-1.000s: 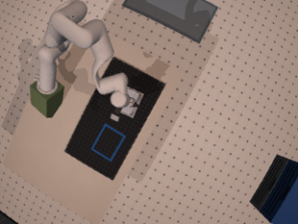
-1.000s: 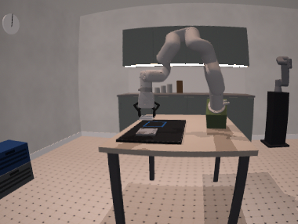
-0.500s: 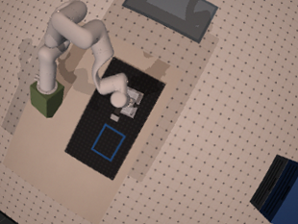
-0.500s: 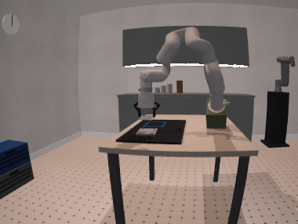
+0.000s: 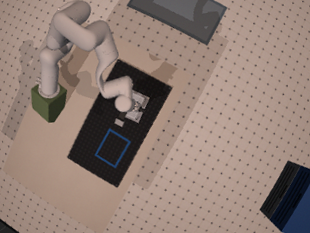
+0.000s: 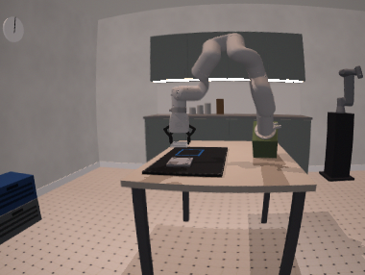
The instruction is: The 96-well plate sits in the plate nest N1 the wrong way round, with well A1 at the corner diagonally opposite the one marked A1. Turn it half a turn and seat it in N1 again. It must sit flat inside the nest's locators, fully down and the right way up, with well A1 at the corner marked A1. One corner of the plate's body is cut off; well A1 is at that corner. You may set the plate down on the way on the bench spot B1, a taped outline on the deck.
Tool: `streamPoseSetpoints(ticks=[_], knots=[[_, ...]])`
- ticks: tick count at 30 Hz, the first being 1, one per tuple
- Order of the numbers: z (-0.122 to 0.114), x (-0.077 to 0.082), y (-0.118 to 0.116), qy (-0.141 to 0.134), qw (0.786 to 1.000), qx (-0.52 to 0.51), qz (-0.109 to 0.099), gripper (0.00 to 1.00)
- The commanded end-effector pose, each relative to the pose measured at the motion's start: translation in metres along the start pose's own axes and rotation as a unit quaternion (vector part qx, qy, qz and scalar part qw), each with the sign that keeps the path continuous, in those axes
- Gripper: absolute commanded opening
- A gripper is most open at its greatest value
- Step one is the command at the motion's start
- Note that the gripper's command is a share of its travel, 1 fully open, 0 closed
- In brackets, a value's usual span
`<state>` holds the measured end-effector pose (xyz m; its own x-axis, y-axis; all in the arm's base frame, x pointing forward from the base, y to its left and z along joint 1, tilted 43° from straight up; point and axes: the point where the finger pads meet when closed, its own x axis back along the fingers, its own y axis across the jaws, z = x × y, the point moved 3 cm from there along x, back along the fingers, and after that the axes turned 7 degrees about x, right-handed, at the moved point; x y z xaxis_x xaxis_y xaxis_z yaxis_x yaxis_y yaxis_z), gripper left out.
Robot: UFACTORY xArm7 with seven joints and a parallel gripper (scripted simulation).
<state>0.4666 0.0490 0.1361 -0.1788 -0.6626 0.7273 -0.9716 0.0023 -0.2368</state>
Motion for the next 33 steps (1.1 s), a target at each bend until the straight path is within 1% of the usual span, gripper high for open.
streamPoseSetpoints(ticks=[1, 6, 18, 20, 33], knots=[[0.001, 0.002, -0.001, 0.001, 1.0, 0.0, 0.002, 0.0], [0.001, 0.002, -0.001, 0.001, 1.0, 0.0, 0.002, 0.0], [0.001, -0.018, -0.001, 0.001, 1.0, 0.0, 0.002, 0.0], [0.001, -0.018, -0.001, 0.001, 1.0, 0.0, 0.002, 0.0], [0.001, -0.04, -0.001, 0.001, 1.0, 0.0, 0.002, 0.0]])
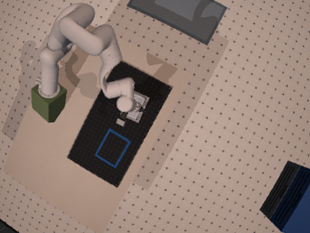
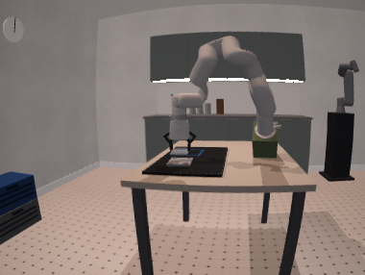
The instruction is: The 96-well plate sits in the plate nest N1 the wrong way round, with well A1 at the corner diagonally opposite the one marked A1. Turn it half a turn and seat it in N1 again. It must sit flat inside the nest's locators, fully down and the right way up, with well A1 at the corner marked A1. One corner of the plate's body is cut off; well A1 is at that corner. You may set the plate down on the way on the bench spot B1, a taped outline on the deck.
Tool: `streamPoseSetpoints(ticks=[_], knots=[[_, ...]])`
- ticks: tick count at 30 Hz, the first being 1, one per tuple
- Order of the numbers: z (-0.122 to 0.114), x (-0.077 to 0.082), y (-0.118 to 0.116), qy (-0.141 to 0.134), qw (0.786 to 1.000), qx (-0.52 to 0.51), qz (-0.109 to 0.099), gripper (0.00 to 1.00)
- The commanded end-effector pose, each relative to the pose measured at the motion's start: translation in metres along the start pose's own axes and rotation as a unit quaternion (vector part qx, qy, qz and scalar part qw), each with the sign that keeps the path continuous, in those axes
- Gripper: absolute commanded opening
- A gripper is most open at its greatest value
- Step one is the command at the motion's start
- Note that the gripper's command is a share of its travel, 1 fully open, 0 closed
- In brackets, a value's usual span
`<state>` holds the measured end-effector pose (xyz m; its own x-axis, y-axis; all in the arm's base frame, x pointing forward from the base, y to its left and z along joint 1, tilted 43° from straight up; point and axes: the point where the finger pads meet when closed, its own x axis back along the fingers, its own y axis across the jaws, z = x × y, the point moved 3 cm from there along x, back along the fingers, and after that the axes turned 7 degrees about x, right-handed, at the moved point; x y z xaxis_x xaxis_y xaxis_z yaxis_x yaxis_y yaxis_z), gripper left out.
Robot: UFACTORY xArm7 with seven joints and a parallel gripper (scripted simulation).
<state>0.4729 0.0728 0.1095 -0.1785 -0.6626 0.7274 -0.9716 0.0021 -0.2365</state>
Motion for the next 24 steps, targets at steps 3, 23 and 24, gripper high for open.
streamPoseSetpoints(ticks=[3, 23, 24], knots=[[0.001, -0.007, -0.002, 0.001, 1.0, 0.0, 0.002, 0.0], [0.001, -0.03, -0.002, 0.001, 1.0, 0.0, 0.002, 0.0], [0.001, -0.03, -0.002, 0.001, 1.0, 0.0, 0.002, 0.0]])
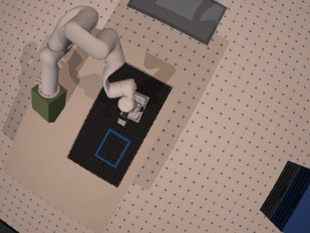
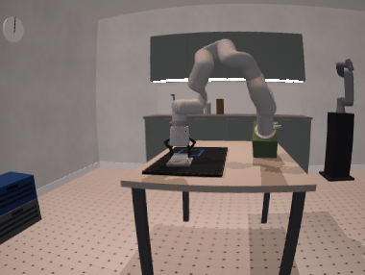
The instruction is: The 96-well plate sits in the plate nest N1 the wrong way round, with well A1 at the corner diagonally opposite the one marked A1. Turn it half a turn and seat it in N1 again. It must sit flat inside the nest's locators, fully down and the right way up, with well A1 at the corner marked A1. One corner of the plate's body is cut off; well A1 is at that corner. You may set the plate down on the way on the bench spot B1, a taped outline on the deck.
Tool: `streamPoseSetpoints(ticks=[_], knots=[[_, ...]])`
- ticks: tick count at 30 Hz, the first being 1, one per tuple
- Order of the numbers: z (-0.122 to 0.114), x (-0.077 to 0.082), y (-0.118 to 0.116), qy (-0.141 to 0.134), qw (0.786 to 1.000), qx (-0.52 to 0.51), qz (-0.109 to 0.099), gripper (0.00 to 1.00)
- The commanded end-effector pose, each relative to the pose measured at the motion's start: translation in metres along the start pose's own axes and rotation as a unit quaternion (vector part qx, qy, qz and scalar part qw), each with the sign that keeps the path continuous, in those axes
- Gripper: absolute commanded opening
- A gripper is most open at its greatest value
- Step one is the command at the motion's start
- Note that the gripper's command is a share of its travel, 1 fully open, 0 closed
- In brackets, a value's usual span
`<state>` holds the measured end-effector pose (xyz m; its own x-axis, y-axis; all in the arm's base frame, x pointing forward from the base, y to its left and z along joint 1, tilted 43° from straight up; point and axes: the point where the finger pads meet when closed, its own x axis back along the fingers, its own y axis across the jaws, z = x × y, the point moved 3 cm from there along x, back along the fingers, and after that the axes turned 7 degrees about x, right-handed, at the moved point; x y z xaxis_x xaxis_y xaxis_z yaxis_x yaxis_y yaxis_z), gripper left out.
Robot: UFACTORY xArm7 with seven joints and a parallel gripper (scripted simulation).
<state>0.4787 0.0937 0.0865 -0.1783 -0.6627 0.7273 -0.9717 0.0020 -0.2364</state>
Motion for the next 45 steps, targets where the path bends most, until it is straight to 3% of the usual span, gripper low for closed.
streamPoseSetpoints(ticks=[1, 45], knots=[[0.001, 0.0016, -0.0016, 0.001, 1.0, 0.0, 0.002, 0.0], [0.001, -0.0032, -0.0015, 0.001, 1.0, 0.0, 0.002, 0.0]])
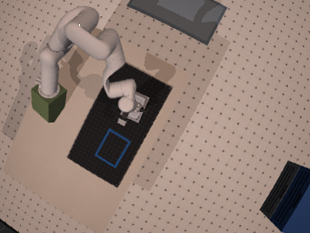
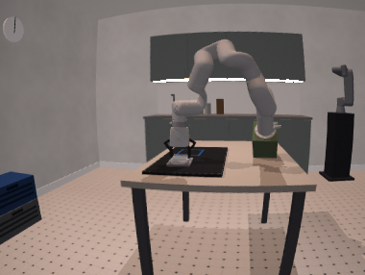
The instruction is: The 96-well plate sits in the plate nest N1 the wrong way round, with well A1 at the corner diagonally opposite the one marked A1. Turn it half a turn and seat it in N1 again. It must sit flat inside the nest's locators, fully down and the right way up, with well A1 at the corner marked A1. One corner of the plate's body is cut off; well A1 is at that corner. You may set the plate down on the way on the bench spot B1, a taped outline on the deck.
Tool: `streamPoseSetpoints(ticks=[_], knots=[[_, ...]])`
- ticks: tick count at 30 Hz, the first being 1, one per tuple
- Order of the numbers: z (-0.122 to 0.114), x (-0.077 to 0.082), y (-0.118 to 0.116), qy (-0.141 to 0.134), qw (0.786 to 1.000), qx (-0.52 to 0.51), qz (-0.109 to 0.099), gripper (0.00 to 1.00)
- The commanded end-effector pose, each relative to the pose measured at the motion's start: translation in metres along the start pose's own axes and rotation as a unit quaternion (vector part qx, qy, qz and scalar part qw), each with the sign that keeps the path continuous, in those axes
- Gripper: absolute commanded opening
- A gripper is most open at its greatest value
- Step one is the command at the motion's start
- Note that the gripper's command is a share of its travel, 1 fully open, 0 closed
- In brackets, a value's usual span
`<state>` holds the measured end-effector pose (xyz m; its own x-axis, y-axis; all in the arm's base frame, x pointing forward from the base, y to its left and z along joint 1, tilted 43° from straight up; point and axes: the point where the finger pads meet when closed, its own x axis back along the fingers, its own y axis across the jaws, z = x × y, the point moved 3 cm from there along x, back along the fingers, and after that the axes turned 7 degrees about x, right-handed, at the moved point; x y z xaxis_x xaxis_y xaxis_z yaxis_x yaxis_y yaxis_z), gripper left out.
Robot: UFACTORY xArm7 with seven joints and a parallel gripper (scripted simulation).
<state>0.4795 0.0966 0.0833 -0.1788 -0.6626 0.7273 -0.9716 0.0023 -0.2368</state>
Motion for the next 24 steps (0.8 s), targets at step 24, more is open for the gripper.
streamPoseSetpoints(ticks=[24], knots=[[0.0009, -0.0022, -0.0014, 0.001, 1.0, 0.0, 0.002, 0.0]])
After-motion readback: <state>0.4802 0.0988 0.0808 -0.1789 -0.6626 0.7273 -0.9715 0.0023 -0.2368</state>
